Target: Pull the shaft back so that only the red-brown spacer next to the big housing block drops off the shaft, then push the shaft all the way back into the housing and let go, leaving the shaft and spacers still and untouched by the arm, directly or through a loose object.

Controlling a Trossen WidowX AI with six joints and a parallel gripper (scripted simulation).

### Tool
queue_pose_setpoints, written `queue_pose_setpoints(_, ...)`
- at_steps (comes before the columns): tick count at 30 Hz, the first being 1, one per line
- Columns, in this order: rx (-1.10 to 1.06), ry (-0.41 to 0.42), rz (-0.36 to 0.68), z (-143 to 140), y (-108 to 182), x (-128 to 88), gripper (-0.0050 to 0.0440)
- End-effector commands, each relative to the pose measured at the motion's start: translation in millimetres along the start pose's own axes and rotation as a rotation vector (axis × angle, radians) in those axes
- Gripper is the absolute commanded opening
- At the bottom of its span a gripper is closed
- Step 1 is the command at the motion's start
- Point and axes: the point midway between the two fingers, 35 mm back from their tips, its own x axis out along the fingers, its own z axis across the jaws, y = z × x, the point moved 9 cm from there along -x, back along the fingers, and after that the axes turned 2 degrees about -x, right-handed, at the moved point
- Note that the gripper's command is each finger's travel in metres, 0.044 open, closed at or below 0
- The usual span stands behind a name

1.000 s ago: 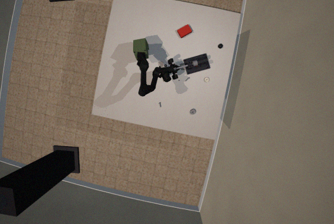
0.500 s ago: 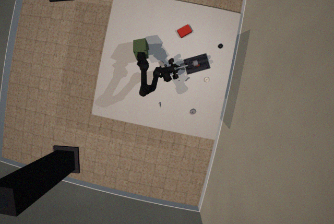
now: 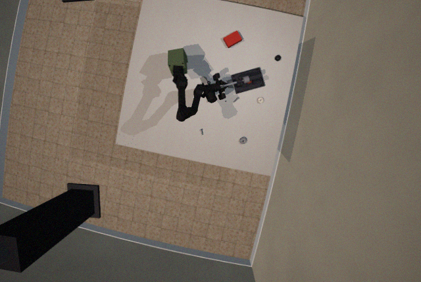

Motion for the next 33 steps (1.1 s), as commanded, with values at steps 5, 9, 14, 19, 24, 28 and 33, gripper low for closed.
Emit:
queue_pose_setpoints(5,-0.001,0.000,0.008,0.7,3.1,3.3,0.0000)
queue_pose_setpoints(9,-0.001,0.000,0.008,0.7,3.9,4.6,0.0000)
queue_pose_setpoints(14,-0.001,0.000,0.008,0.8,5.0,6.2,0.0000)
queue_pose_setpoints(19,-0.001,0.000,0.008,0.8,5.6,7.2,0.0000)
queue_pose_setpoints(24,-0.001,0.000,0.008,0.9,6.7,8.8,0.0000)
queue_pose_setpoints(28,-0.001,0.000,0.008,0.9,7.5,10.2,0.0000)
queue_pose_setpoints(33,-0.001,0.000,0.008,0.9,8.1,11.1,0.0000)
